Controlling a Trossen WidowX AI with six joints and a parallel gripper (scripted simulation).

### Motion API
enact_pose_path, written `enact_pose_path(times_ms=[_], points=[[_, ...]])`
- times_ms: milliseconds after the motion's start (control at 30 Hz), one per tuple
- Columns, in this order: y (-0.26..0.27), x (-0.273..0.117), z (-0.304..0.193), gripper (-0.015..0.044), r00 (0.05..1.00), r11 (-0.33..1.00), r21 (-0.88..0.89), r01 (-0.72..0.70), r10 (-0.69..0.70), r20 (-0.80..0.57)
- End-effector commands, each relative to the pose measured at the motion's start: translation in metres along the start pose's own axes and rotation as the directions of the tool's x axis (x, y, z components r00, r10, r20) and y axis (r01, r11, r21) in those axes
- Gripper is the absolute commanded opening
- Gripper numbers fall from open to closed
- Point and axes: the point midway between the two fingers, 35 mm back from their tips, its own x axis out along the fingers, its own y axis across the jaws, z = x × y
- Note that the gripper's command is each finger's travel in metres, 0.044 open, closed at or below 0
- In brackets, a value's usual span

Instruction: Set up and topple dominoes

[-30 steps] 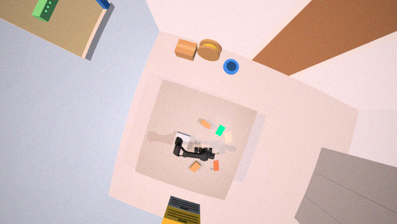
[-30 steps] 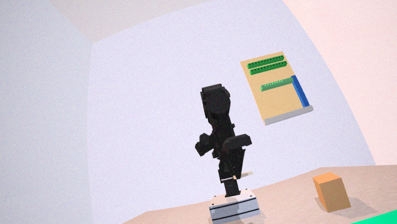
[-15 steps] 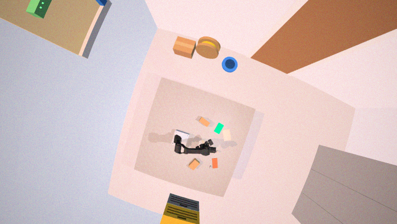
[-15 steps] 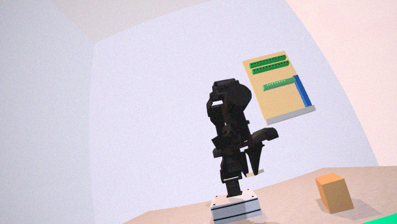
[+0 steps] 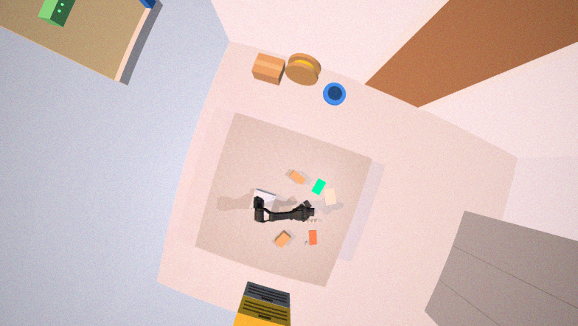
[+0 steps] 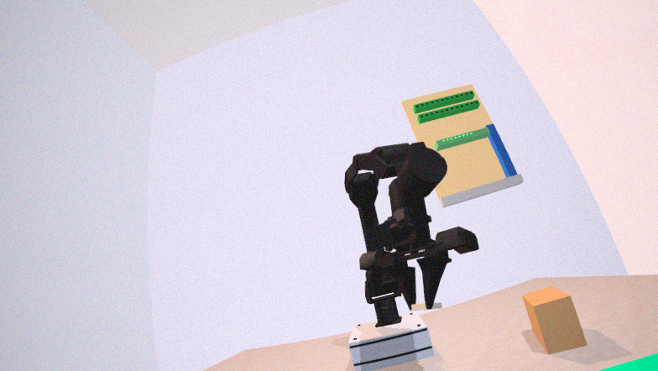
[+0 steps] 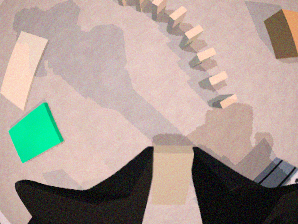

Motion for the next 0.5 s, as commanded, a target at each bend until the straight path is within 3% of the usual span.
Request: enact_pose_path(times_ms=[0,467], points=[[0.005,0.011,0.002,0.0107,0.992,0.999,-0.023,0.024,-0.021,0.121],[0.019,0.029,0.001,0.0107,0.878,0.996,-0.055,0.072,-0.037,0.478]])
